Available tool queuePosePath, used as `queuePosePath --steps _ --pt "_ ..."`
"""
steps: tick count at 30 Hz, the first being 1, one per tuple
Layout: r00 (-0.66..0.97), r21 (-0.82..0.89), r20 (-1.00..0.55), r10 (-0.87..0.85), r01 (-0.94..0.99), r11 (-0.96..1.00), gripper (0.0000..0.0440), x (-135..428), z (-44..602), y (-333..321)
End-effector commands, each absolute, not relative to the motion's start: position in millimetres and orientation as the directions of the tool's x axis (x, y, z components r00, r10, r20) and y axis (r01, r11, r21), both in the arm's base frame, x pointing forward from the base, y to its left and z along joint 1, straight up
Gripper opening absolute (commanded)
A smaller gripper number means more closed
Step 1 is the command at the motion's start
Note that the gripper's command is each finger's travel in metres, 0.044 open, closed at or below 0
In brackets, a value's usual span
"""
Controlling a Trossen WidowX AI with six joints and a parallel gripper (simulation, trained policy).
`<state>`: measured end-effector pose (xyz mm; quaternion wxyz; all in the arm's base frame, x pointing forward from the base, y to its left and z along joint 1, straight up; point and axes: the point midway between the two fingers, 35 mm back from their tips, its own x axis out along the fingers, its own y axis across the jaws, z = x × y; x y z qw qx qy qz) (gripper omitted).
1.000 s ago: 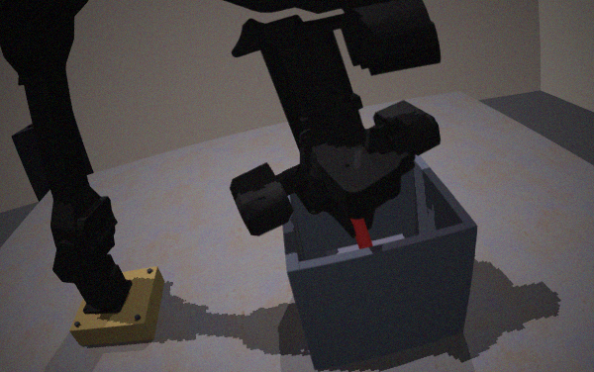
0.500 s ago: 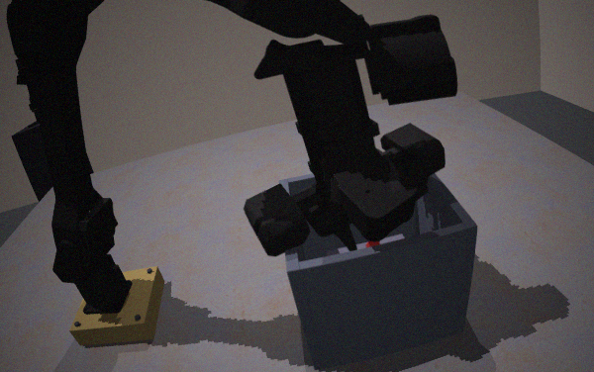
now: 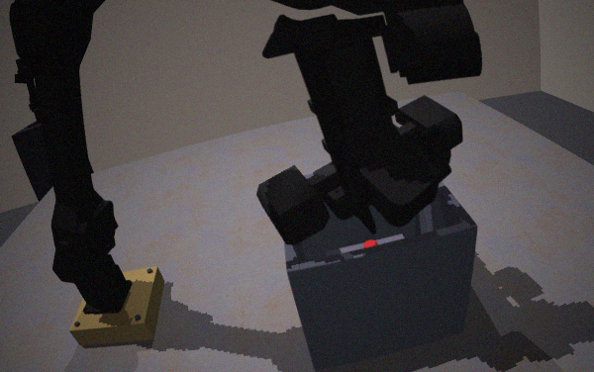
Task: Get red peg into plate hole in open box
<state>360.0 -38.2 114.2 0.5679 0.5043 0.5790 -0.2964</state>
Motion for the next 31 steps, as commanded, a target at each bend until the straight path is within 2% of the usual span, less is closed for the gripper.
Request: queuePosePath --steps 1,31 --pt "0.167 0.252 -0.948 0.272 0.914 0.319 0.01 363 120 -38" --pt "0.266 0.444 -0.845 0.464 0.834 0.329 0.0107 397 141 -46"
